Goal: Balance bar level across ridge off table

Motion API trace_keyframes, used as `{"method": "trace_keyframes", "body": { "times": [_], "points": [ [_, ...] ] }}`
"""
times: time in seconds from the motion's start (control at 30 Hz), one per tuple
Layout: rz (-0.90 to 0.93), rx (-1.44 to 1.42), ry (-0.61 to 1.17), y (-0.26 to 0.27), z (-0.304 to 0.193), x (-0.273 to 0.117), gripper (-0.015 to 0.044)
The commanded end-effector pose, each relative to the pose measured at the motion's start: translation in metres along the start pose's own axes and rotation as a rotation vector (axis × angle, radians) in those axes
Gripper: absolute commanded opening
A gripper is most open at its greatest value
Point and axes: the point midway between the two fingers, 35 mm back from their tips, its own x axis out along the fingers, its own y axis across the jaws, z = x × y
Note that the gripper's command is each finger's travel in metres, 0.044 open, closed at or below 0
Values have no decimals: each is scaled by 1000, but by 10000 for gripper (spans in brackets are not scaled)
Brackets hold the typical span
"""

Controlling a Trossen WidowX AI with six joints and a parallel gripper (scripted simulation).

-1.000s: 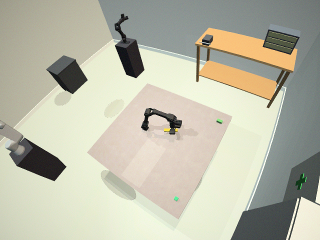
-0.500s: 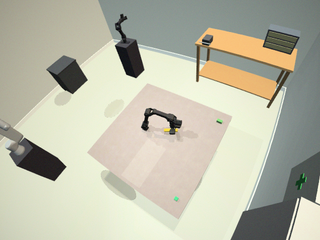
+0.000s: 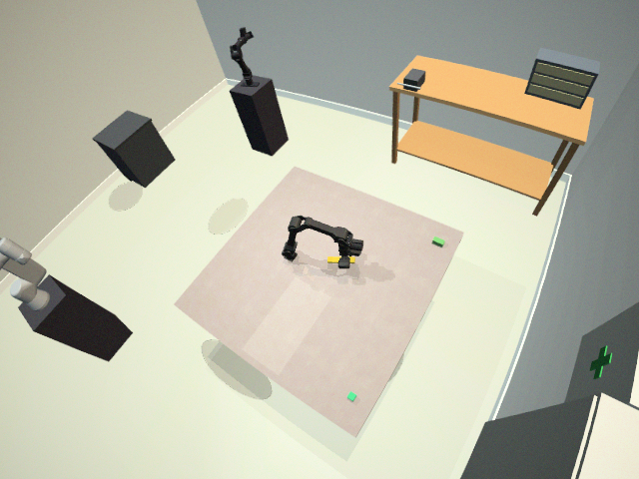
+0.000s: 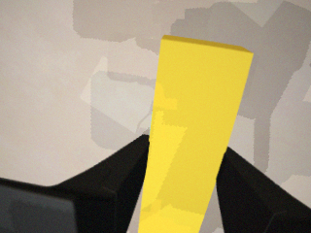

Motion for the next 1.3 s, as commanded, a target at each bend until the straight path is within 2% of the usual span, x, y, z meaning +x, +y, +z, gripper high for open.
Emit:
{"method": "trace_keyframes", "body": {
  "times": [0.0,1.27],
  "points": [
    [-2,7,-1,0,0,1,0],
    [-2,7,-1,0,0,4,0]
  ]
}}
